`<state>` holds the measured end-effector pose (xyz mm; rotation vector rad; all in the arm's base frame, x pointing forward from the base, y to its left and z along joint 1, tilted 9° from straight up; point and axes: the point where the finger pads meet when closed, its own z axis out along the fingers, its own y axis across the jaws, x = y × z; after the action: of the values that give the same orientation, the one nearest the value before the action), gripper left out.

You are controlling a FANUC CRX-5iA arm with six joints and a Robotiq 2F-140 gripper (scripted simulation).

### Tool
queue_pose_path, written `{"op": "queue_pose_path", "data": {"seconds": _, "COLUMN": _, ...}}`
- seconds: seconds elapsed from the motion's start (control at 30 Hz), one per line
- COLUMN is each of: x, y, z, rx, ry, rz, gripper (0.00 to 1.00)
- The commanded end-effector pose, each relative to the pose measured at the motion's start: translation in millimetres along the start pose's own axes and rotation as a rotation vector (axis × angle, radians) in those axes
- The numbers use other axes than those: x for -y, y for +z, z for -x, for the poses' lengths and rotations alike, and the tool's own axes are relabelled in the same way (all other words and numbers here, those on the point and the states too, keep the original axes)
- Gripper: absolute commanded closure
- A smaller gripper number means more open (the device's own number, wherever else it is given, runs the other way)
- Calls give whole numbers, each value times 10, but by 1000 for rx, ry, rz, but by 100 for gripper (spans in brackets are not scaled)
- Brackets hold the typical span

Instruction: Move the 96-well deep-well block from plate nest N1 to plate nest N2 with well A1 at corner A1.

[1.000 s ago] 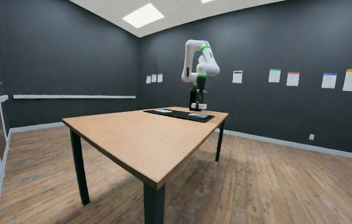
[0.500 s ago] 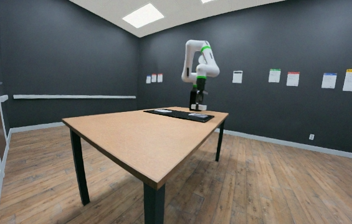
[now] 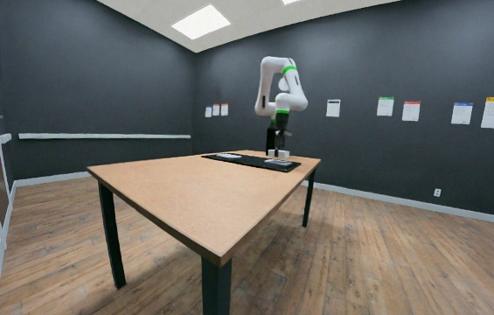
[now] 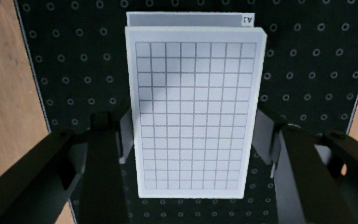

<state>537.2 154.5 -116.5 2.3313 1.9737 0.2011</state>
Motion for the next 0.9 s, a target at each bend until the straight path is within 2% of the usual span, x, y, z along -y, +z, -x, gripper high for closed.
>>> {"op": "queue_pose_path", "data": {"seconds": 0.0, "x": -9, "y": 39, "z": -6, "rx": -1, "ry": 0, "rz": 2, "gripper": 90}}
{"op": "queue_pose_path", "data": {"seconds": 0.47, "x": -9, "y": 238, "z": -5, "rx": -1, "ry": 0, "rz": 2, "gripper": 90}}
{"op": "queue_pose_path", "data": {"seconds": 0.87, "x": -10, "y": 245, "z": -6, "rx": -1, "ry": 0, "rz": 2, "gripper": 90}}
